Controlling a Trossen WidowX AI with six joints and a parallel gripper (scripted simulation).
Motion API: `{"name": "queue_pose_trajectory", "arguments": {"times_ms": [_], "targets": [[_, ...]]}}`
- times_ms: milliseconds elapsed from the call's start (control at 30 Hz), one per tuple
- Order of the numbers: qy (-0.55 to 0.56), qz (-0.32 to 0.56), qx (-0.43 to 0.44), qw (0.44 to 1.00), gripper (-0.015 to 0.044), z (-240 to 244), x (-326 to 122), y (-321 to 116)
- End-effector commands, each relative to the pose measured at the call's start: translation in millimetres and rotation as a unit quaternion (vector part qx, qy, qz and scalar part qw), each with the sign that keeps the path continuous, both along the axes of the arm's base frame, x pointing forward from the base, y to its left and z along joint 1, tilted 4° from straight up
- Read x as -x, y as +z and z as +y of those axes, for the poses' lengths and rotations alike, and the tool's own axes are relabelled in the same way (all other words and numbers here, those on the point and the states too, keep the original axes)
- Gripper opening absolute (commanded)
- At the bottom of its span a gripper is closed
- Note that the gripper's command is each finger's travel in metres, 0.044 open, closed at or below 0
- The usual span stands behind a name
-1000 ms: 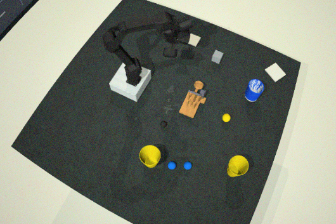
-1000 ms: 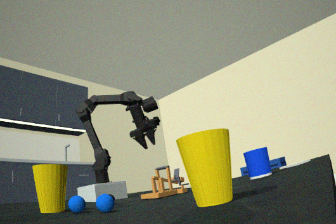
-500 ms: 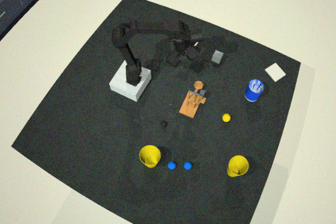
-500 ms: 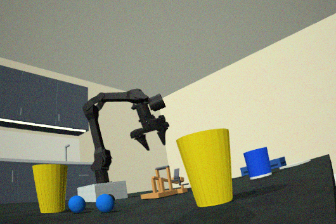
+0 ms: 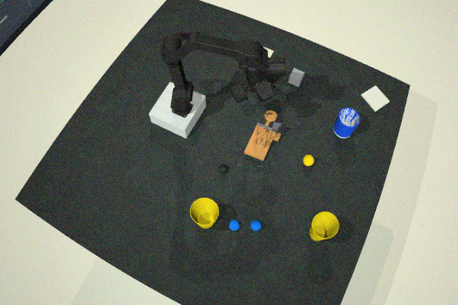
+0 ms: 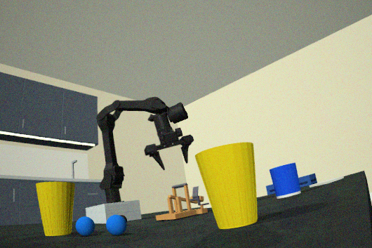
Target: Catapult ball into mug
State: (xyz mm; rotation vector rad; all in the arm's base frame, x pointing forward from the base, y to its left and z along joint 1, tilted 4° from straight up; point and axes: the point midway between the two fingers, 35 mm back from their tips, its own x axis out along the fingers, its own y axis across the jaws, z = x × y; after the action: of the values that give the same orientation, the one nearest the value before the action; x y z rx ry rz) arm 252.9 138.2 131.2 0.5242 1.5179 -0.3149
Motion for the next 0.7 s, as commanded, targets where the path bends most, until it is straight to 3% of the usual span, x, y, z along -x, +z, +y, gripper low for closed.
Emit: {"name": "queue_pose_trajectory", "arguments": {"times_ms": [0,667], "targets": [[-0.056,0.001,0.009,0.998,0.0440,-11,-15,-3],[-0.375,0.039,0.058,0.924,0.0440,-88,-67,-39]]}}
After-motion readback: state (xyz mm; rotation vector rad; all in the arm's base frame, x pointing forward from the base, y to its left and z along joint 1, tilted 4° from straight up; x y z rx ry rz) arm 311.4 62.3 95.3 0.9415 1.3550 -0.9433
